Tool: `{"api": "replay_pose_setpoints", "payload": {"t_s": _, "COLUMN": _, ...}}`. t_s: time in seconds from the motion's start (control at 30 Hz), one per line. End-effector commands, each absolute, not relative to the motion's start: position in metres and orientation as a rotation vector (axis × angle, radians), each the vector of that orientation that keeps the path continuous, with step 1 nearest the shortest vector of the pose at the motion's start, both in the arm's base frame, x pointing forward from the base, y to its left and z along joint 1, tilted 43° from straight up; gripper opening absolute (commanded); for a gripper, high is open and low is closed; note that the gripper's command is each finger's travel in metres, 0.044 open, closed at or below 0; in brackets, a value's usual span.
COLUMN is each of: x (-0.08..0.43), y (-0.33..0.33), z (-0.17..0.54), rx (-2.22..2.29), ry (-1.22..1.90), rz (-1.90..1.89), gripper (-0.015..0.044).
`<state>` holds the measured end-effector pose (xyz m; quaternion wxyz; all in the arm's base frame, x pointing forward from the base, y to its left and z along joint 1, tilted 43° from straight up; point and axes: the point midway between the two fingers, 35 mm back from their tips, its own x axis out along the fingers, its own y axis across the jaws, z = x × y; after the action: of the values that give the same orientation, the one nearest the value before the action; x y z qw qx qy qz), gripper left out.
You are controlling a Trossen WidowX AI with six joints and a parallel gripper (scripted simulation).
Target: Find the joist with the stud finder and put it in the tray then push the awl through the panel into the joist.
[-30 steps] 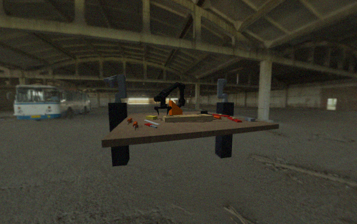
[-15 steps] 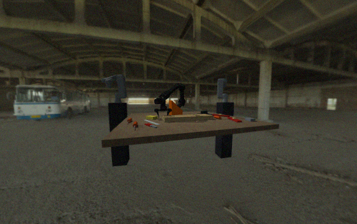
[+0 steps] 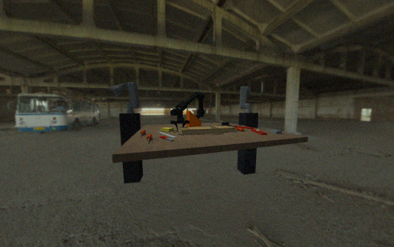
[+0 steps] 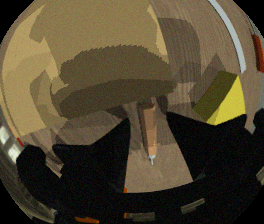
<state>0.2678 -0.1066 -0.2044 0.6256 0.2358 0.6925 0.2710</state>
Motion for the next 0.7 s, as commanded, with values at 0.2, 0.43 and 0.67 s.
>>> {"api": "replay_pose_setpoints", "payload": {"t_s": 0.2, "x": 0.268, "y": -0.106, "z": -0.205, "rx": 0.546, "ry": 1.587, "rz": 0.62, "gripper": 0.0046}}
{"api": "replay_pose_setpoints", "payload": {"t_s": 0.43, "x": 0.271, "y": -0.121, "z": -0.192, "rx": 0.544, "ry": 1.588, "rz": 0.618, "gripper": 0.0}}
{"api": "replay_pose_setpoints", "payload": {"t_s": 0.67, "x": 0.275, "y": -0.16, "z": -0.15, "rx": 0.543, "ry": 1.589, "rz": 0.615, "gripper": 0.0}}
